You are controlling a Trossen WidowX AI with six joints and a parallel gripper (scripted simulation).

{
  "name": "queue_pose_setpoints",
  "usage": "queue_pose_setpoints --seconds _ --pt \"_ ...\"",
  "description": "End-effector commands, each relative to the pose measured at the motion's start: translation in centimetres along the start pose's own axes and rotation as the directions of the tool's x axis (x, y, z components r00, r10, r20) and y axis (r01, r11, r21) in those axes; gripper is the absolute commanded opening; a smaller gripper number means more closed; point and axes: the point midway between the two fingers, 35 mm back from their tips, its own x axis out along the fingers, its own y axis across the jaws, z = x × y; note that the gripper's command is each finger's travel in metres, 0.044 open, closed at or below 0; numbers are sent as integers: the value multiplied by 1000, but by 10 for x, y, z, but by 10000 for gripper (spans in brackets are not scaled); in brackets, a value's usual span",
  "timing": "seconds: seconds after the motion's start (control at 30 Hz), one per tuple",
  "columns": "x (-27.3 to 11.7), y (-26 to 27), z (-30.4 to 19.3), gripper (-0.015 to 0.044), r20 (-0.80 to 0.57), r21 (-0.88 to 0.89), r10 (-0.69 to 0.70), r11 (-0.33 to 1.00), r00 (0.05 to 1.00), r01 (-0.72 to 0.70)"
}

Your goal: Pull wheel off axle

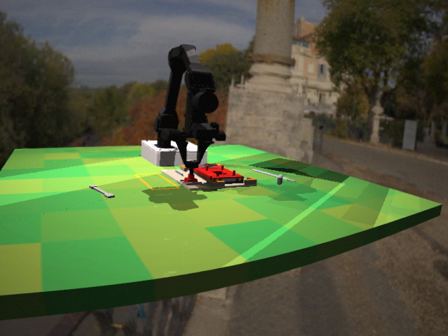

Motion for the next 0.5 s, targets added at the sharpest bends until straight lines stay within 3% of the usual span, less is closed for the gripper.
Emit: queue_pose_setpoints --seconds 0.0,0.47 --pt "-7 0 1 0 12 -3 2 1000 1000 -2" --pt "-12 0 1 0 13 -3 2 1000 1000 -2"
